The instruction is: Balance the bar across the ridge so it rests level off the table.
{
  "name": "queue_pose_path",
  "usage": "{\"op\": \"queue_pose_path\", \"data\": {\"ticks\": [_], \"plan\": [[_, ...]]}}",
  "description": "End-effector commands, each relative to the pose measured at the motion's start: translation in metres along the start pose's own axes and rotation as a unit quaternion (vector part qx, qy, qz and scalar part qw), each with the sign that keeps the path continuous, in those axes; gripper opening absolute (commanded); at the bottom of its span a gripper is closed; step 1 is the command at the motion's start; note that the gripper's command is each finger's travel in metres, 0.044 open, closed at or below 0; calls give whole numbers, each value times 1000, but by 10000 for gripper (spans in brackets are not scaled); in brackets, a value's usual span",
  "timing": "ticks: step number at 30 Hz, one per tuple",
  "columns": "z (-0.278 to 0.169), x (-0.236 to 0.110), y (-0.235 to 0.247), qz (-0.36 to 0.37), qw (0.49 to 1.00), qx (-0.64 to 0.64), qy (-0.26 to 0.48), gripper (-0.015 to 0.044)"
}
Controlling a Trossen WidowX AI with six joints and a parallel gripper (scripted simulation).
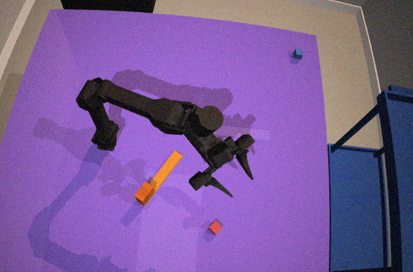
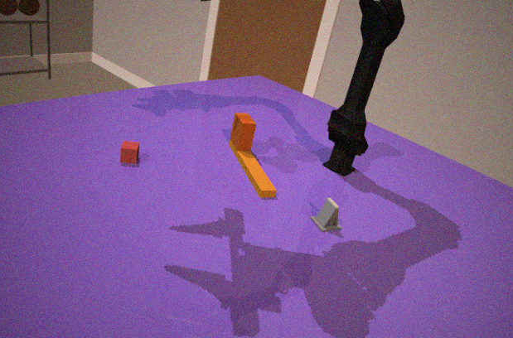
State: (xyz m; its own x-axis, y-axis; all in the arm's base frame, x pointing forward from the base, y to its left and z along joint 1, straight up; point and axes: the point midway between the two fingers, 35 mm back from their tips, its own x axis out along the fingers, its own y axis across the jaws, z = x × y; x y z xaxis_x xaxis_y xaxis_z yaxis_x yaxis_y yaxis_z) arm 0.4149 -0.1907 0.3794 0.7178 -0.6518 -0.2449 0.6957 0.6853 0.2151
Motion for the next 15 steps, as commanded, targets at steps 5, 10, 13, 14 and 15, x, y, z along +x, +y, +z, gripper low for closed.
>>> {"op": "queue_pose_path", "data": {"ticks": [5, 10, 13, 14, 15], "plan": [[-32, 0, -19, -4, 987, -143, 75, 315], [-52, -2, -31, 2, 966, -227, 122, 315], [-64, -4, -39, 9, 950, -275, 150, 315], [-68, -5, -41, 11, 943, -290, 159, 315], [-72, -6, -44, 15, 937, -306, 169, 315]]}}
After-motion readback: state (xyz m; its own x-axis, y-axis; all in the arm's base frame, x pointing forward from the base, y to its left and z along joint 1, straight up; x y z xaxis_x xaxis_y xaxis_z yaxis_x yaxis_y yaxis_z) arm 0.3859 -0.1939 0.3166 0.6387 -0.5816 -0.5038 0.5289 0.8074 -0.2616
